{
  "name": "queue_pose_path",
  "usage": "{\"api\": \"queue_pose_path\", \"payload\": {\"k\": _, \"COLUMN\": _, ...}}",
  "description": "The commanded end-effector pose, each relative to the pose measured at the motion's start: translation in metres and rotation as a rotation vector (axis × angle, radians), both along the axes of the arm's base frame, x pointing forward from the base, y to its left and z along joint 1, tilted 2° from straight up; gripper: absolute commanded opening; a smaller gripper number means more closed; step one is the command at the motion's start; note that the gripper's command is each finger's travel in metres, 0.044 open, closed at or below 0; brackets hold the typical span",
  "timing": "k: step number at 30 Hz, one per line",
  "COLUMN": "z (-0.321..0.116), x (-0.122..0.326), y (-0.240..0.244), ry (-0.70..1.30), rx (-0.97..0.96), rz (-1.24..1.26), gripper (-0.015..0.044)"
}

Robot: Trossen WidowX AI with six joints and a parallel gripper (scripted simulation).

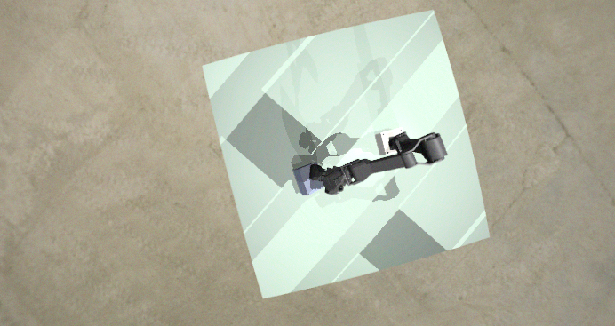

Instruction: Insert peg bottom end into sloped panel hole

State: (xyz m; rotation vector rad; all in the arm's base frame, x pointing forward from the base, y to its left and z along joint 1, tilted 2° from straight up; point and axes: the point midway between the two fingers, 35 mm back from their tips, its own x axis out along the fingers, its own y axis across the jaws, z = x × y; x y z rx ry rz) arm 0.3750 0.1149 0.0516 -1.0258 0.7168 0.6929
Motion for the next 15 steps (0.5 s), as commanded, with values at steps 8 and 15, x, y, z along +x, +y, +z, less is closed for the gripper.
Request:
{"api": "queue_pose_path", "payload": {"k": 8, "z": -0.0037, "x": 0.0033, "y": 0.0010, "ry": 0.005, "rx": -0.002, "rz": 0.002, "gripper": 0.0000}}
{"api": "queue_pose_path", "payload": {"k": 15, "z": -0.0050, "x": 0.0054, "y": 0.0016, "ry": 0.005, "rx": -0.002, "rz": 0.002, "gripper": 0.0000}}
